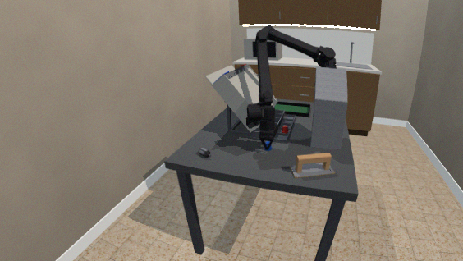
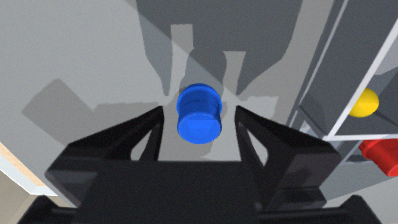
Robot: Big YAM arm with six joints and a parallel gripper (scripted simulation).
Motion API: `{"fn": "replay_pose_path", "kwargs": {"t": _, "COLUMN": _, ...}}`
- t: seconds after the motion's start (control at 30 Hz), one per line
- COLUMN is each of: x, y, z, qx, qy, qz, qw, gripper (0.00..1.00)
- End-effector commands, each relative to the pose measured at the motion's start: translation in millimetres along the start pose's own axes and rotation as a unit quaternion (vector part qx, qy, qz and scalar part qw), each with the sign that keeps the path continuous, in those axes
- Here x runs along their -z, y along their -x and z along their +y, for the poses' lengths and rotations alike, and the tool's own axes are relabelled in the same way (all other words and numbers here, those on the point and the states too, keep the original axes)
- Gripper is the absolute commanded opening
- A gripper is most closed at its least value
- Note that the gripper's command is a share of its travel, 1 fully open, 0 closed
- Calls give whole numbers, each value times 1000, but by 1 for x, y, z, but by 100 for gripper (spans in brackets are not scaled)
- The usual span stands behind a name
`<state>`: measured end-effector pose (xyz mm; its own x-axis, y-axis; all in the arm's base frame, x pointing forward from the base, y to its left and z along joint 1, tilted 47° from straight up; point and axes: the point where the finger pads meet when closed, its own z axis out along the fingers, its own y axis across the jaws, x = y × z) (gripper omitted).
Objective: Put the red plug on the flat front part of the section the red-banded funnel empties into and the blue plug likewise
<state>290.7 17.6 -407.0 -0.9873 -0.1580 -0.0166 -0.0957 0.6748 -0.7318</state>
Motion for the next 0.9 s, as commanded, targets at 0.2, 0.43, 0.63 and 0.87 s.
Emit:
{"fn": "replay_pose_path", "kwargs": {"t": 0.2, "x": 5, "y": 12, "z": 3, "qx": -6, "qy": 5, "qz": -14, "qw": 1000, "gripper": 63}}
{"fn": "replay_pose_path", "kwargs": {"t": 0.43, "x": 5, "y": 12, "z": 3, "qx": -6, "qy": 5, "qz": -14, "qw": 1000, "gripper": 63}}
{"fn": "replay_pose_path", "kwargs": {"t": 0.63, "x": 6, "y": 15, "z": 3, "qx": -7, "qy": 6, "qz": -15, "qw": 1000, "gripper": 63}}
{"fn": "replay_pose_path", "kwargs": {"t": 0.87, "x": 8, "y": 24, "z": 3, "qx": -14, "qy": 8, "qz": -18, "qw": 1000, "gripper": 63}}
